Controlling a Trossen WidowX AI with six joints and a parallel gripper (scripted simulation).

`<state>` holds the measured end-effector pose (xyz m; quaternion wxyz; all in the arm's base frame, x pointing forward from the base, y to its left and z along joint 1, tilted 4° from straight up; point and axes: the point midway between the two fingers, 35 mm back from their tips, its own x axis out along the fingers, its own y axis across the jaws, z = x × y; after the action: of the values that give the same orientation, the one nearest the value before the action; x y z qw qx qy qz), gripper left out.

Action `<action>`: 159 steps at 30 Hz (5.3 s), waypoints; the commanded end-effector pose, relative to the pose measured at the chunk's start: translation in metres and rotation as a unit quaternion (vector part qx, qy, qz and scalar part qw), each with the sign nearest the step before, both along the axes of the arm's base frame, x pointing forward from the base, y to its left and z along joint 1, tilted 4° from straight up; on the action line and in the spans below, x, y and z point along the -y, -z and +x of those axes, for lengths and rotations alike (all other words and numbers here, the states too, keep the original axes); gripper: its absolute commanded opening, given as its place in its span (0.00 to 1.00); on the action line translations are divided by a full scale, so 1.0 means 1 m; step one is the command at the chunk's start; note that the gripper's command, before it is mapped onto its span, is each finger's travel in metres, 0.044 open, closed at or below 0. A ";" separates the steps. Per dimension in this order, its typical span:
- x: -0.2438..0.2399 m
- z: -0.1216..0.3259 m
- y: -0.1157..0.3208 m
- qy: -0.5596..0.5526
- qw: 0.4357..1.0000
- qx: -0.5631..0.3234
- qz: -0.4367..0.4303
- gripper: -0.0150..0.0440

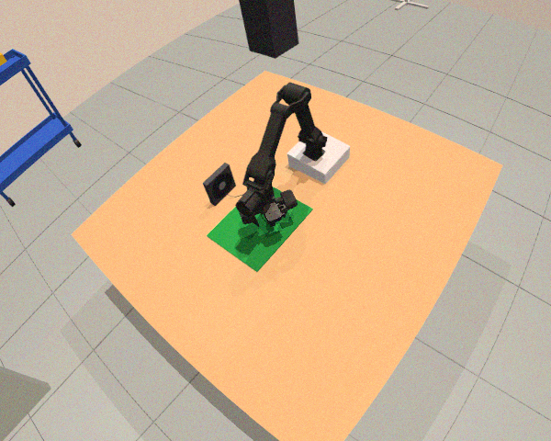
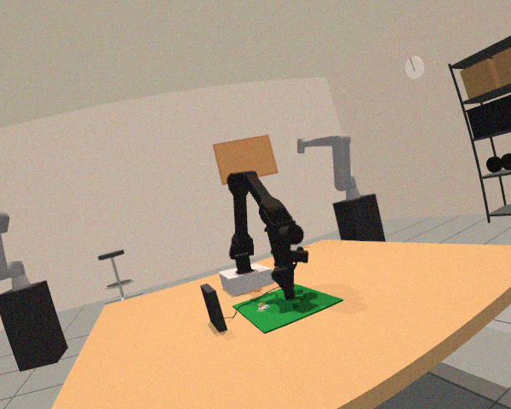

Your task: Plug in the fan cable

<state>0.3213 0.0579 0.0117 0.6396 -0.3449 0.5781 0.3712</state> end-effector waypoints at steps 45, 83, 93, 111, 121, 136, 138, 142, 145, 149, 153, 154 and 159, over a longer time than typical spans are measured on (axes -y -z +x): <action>0.025 0.002 -0.039 -0.107 0.994 0.003 -0.005 0.25; 0.102 0.003 -0.034 -0.501 0.864 0.032 -0.028 0.25; 0.100 0.002 -0.035 -0.501 0.864 0.032 -0.028 0.25; 0.100 0.002 -0.035 -0.501 0.864 0.032 -0.028 0.25; 0.100 0.002 -0.035 -0.501 0.864 0.032 -0.028 0.25; 0.100 0.002 -0.035 -0.501 0.864 0.032 -0.028 0.25; 0.100 0.002 -0.035 -0.501 0.864 0.032 -0.028 0.25; 0.100 0.002 -0.035 -0.501 0.864 0.032 -0.028 0.25; 0.100 0.002 -0.035 -0.501 0.864 0.032 -0.028 0.25; 0.100 0.002 -0.035 -0.501 0.864 0.032 -0.028 0.25; 0.100 0.002 -0.035 -0.501 0.864 0.032 -0.028 0.25; 0.100 0.002 -0.035 -0.501 0.864 0.032 -0.028 0.25; 0.100 0.002 -0.035 -0.501 0.864 0.032 -0.028 0.25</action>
<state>0.3234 -0.0432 0.0442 0.3729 -0.6174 0.3189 0.6148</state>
